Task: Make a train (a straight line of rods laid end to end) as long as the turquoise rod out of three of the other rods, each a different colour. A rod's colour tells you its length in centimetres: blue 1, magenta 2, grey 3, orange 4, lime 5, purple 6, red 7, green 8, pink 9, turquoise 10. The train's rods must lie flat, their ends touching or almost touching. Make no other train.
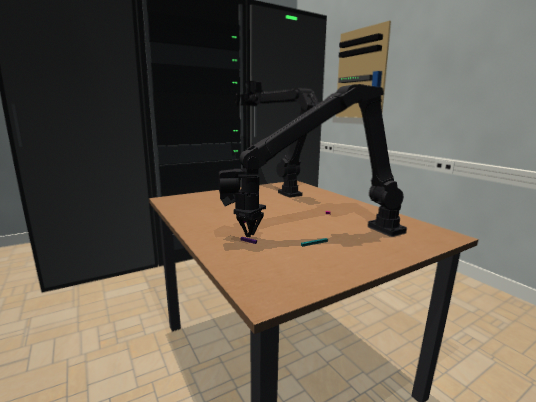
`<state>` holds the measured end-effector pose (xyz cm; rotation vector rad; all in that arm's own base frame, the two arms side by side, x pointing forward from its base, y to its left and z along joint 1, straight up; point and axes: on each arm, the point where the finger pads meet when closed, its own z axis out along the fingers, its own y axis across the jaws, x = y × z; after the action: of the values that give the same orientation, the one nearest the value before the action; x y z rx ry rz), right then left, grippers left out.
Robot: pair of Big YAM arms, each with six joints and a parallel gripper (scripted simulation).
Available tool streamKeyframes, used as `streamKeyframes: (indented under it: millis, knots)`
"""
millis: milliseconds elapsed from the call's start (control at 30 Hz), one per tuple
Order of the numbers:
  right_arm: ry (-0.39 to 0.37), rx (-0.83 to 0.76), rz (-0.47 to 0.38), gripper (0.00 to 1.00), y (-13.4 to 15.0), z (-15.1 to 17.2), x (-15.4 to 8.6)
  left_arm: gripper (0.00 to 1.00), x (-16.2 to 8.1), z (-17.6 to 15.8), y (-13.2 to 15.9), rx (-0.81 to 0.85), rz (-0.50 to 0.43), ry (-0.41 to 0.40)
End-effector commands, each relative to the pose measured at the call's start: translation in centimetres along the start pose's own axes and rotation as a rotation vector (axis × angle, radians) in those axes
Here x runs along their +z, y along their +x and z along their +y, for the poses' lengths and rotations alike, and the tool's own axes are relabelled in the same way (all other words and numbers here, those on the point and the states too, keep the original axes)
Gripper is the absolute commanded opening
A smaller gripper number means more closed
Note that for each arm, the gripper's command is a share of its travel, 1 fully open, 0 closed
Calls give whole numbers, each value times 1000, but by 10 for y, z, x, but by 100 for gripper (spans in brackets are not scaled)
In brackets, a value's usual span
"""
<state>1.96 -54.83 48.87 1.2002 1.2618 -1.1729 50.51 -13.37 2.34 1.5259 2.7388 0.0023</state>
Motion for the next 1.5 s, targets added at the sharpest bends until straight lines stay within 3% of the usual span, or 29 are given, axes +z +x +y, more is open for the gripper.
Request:
streamKeyframes:
  millis: [0,1467]
  knots:
    - [19,12,-35,100,-12,-9,-4,23,9,-2,-2,11,9,9]
    - [19,12,-35,100,-12,-9,-4,23,-1,6,-13,11,-9,-9]
